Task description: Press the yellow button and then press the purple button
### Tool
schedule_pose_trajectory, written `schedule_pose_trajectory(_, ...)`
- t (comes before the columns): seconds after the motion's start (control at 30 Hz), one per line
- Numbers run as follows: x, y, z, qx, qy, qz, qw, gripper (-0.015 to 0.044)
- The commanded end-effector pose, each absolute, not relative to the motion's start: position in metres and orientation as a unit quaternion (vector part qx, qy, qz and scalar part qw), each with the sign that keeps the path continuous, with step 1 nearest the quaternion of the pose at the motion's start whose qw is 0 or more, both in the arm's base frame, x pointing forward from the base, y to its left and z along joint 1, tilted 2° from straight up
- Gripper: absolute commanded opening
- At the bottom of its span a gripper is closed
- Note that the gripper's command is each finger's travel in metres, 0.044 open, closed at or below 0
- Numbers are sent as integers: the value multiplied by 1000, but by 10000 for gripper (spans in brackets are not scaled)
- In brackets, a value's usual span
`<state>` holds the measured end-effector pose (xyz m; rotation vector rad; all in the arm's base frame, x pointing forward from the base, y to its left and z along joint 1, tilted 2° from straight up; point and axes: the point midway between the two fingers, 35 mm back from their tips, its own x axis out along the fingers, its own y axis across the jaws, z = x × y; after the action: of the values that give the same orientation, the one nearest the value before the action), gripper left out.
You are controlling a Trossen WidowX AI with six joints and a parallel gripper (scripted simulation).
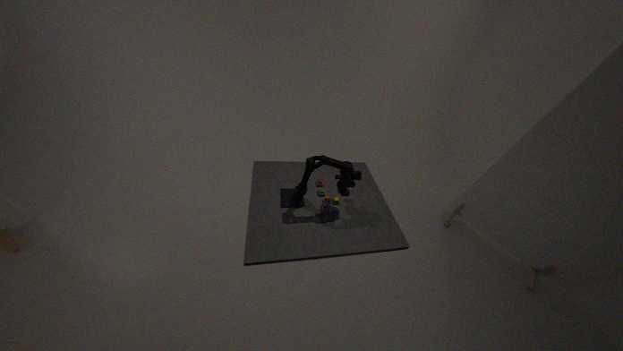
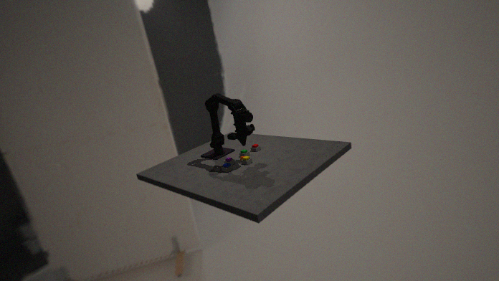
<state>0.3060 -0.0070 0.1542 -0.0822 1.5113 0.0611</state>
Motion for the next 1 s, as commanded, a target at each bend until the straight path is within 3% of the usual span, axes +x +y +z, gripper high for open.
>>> schedule_pose_trajectory(0.0, 303, -8, 166, -39, 687, 25, 725, 20)
schedule_pose_trajectory(0.3, 210, -70, 162, -41, 690, 24, 723, 20)
schedule_pose_trajectory(0.97, 211, -72, 94, -41, 690, 23, 723, 20)
